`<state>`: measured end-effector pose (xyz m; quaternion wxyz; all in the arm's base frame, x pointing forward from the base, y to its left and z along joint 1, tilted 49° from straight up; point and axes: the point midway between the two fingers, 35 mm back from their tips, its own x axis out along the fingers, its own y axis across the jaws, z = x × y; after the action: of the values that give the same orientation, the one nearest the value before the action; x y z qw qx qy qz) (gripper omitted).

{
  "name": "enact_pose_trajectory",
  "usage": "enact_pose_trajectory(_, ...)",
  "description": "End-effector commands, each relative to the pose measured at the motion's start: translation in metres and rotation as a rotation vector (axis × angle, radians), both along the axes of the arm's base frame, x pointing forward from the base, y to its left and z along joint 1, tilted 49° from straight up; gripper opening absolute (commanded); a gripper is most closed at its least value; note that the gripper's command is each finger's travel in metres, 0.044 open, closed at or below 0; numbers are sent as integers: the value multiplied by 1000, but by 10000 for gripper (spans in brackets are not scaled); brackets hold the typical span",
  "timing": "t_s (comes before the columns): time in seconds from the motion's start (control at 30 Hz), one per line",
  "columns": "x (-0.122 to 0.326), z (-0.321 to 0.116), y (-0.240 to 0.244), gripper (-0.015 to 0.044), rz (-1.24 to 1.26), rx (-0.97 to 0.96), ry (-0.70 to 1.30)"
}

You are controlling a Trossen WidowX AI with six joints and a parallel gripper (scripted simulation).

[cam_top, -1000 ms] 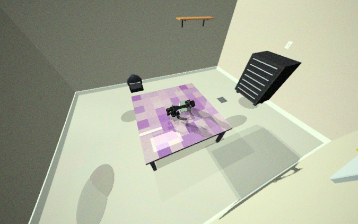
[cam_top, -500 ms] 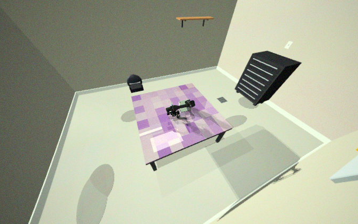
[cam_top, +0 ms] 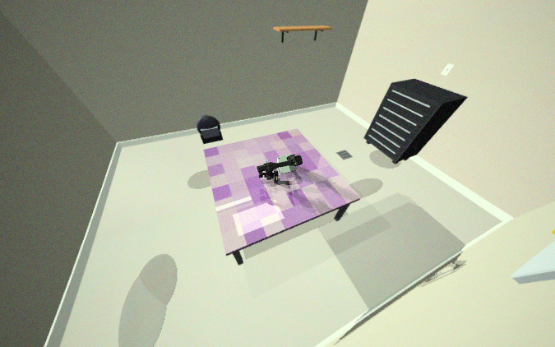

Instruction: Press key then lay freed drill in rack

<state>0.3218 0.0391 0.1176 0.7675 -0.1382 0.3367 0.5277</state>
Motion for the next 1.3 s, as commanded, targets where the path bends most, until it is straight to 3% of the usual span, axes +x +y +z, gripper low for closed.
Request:
enact_pose_trajectory(0.0, -1, 2, -1, 0, 2, 2, -4)
enact_pose_trajectory(1.27, -56, 20, 34, 0, 2, 4, -2)
